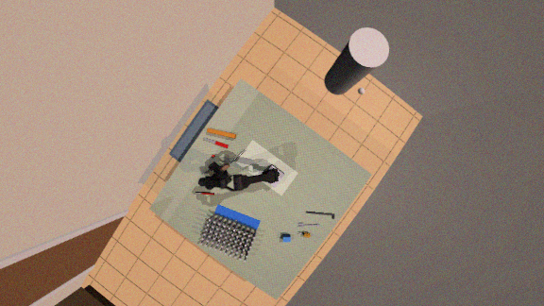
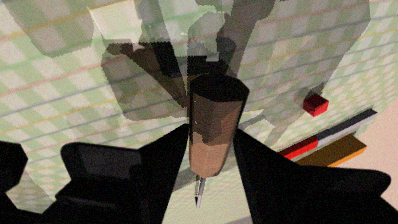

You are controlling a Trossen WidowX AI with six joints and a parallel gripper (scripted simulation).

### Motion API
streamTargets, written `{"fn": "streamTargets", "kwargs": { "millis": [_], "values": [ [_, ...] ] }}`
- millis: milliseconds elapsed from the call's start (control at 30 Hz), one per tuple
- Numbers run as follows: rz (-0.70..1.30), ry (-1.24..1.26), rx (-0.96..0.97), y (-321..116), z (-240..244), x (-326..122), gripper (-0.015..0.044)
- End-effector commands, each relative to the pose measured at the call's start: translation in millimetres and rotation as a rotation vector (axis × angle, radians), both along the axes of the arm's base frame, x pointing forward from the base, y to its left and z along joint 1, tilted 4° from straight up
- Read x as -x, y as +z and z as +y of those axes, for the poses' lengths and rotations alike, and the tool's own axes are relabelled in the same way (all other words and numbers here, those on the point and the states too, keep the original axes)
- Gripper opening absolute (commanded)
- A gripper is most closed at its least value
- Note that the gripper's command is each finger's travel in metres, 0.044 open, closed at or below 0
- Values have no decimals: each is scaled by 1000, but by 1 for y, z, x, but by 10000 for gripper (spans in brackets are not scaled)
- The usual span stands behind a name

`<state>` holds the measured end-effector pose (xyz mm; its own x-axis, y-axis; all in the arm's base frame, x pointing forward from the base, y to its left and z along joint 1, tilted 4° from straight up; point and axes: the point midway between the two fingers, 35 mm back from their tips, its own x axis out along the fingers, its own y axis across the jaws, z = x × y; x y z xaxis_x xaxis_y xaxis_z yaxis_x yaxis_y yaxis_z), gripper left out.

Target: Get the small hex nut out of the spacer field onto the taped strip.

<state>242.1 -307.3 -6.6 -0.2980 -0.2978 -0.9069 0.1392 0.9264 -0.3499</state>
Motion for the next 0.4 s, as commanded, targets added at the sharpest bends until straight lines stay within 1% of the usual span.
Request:
{"fn": "streamTargets", "kwargs": {
  "millis": [0,367],
  "values": [
    [0,0,0,1,0,0,157],
    [0,0,0,1,0,0,440]
  ]
}}
